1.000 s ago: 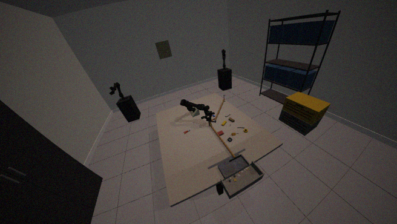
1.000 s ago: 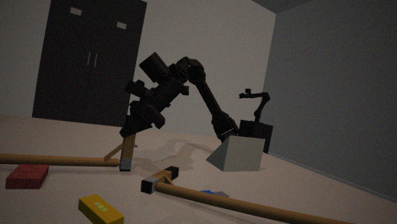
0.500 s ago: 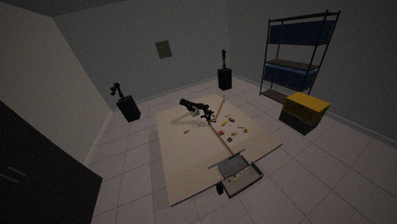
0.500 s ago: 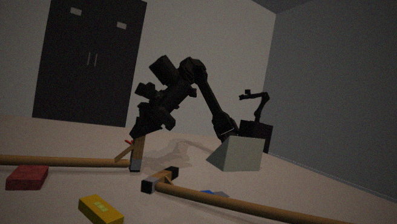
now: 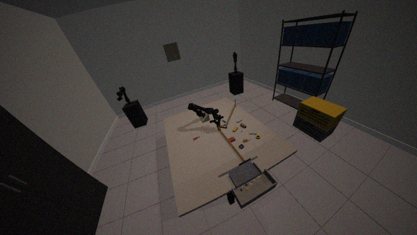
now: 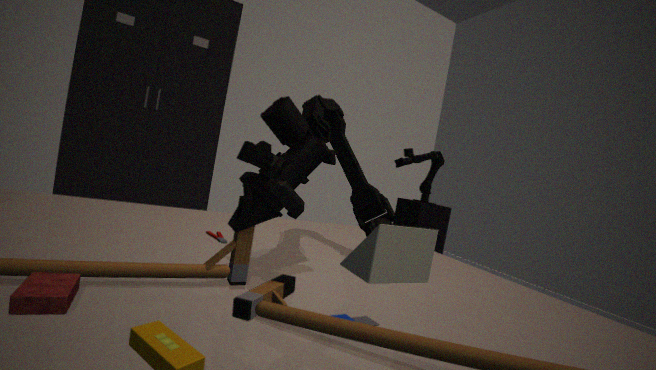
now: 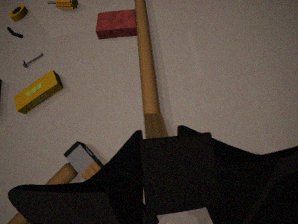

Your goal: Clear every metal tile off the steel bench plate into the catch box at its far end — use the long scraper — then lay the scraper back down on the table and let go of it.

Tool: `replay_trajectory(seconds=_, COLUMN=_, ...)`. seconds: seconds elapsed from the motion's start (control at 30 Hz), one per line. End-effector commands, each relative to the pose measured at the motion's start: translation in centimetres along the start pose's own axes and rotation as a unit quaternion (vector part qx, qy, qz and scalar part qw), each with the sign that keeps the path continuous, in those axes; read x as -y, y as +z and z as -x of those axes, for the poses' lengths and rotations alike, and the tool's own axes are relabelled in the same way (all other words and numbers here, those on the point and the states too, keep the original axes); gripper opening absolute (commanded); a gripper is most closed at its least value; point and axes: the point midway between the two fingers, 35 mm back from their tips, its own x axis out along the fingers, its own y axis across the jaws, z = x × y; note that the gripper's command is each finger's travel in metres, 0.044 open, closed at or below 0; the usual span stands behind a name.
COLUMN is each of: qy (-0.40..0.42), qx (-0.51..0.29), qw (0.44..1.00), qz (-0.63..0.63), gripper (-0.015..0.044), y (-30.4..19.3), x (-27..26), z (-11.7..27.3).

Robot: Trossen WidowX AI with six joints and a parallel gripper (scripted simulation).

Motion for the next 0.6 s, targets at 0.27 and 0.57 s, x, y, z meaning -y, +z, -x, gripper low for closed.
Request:
replay_trajectory(seconds=0.27, qy=-0.002, qx=0.006, qw=1.000, qz=-0.005, gripper=0.0000, y=-1.5, x=0.4, z=1.2)
replay_trajectory(seconds=0.57, qy=-0.002, qx=0.007, qw=1.000, qz=-0.004, gripper=0.0000, y=-2.7, x=0.8, z=1.8)
